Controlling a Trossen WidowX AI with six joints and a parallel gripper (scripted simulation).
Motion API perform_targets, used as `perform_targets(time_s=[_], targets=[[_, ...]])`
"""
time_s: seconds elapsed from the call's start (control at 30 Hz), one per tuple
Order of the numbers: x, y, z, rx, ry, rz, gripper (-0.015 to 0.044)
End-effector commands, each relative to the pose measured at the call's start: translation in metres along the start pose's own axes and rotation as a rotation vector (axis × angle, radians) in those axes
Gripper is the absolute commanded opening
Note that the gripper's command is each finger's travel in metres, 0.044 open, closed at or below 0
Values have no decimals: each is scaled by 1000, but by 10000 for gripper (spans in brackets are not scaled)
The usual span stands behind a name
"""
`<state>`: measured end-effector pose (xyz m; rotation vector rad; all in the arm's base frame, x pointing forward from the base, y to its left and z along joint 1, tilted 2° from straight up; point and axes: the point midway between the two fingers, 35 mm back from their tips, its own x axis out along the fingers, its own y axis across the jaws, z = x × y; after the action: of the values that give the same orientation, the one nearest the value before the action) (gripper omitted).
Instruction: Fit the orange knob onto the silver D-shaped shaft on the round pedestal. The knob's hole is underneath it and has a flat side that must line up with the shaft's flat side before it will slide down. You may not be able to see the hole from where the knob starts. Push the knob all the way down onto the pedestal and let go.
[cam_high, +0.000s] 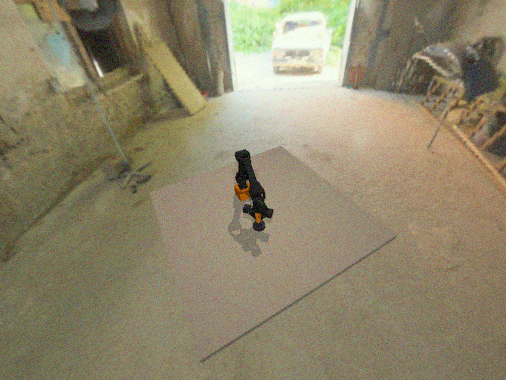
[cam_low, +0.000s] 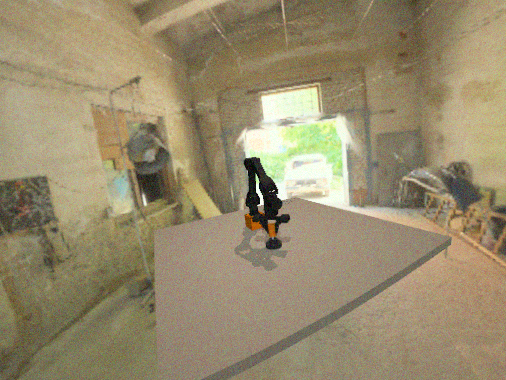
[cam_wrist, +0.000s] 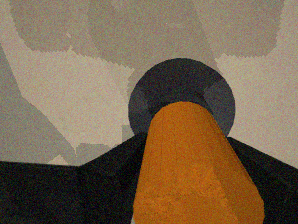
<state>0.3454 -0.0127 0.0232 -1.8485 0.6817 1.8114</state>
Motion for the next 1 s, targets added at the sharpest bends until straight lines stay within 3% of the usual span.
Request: perform_targets(time_s=[0.0, 0.7, 0.97], targets=[[-2, -3, -4, -5, 9, -4, 0], [-4, -2, -3, -5, 9, -4, 0], [-5, 0, 0, -212, 9, -3, 0]])
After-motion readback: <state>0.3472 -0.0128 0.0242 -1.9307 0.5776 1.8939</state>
